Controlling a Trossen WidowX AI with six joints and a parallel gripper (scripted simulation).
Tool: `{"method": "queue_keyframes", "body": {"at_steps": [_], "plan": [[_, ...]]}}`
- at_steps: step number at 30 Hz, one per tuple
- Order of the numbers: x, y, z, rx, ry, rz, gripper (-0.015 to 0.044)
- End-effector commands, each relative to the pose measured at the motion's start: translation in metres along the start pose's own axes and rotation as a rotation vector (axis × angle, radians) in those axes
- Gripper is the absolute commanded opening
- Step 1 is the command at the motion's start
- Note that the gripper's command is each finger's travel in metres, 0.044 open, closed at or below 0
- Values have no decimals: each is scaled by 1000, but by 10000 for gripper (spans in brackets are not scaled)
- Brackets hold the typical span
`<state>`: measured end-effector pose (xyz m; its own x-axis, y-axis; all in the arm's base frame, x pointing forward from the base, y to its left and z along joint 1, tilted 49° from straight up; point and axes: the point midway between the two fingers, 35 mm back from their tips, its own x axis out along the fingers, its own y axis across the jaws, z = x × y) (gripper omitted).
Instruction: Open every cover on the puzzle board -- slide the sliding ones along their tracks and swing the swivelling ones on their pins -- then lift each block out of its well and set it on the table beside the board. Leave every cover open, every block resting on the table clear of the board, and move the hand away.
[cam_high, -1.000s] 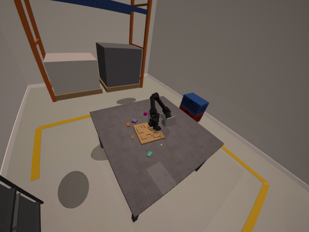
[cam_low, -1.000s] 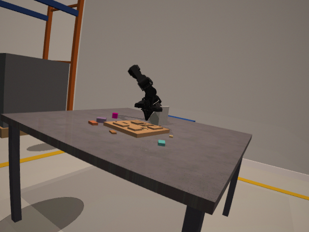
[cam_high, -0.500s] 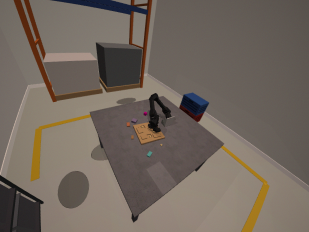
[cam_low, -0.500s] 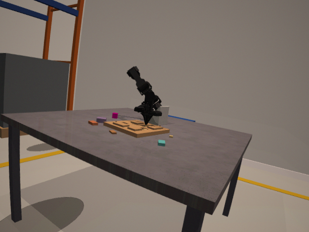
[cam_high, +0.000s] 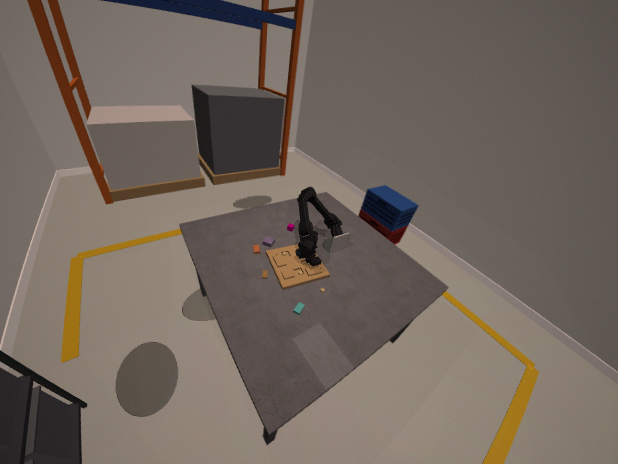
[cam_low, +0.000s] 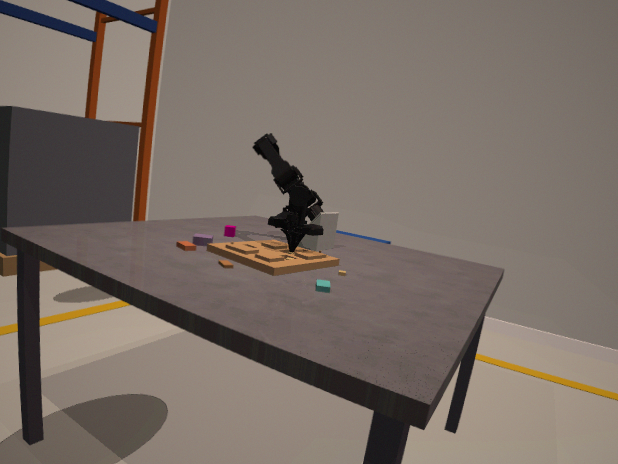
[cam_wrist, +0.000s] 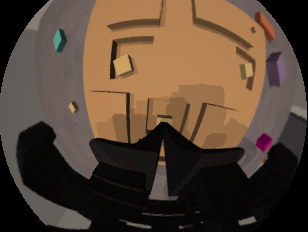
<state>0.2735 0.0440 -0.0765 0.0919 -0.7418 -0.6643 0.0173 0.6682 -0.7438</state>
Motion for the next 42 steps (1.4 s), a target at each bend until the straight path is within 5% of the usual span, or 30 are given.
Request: {"method": "queue_keyframes", "body": {"at_steps": [1, 29, 35, 42], "plan": [[2, -1, 2, -4, -1, -2, 0], [-9, -2, 7, -7, -1, -2, 0], [-32, -1, 7, -11, -1, -1, 144], [-61, -2, 6, -8, 0, 0, 144]]}}
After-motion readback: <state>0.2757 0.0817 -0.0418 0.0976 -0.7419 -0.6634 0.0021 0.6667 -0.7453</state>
